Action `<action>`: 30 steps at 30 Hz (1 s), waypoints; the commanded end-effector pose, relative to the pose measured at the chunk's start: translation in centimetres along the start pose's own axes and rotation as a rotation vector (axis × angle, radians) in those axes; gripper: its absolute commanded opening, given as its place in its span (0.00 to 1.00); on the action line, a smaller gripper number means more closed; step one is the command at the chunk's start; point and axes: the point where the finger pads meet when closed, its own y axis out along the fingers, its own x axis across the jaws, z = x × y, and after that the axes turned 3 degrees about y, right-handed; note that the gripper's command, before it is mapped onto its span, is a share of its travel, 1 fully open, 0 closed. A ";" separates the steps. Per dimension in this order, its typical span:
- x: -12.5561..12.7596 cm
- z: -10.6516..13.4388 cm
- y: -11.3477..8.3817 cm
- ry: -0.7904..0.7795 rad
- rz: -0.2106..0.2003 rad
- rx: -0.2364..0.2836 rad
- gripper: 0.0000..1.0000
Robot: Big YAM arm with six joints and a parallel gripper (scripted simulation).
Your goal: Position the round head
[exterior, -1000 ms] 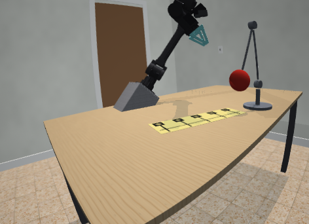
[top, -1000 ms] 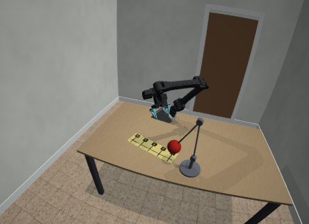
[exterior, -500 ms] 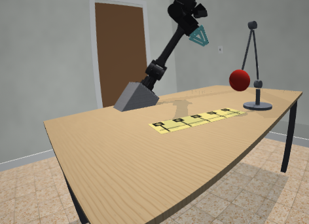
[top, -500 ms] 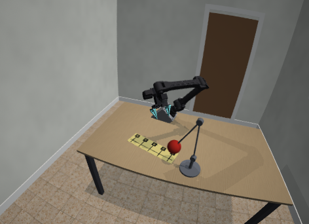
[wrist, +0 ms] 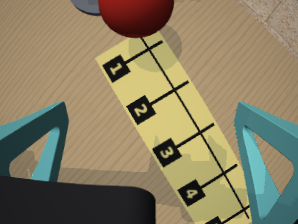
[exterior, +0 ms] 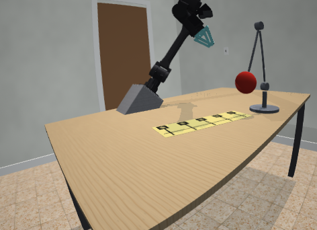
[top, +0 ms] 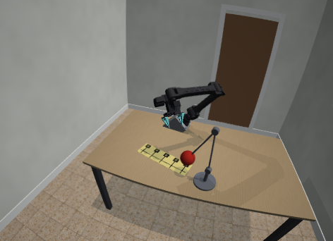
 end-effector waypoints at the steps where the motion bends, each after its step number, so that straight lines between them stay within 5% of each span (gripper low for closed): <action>1: 0.4 -4.8 2.9 -0.204 -0.168 -0.068 1.00; 21: 0.4 -4.8 2.9 -0.204 -0.168 -0.068 1.00; 30: 0.1 -3.4 1.6 -0.144 -0.115 -0.048 1.00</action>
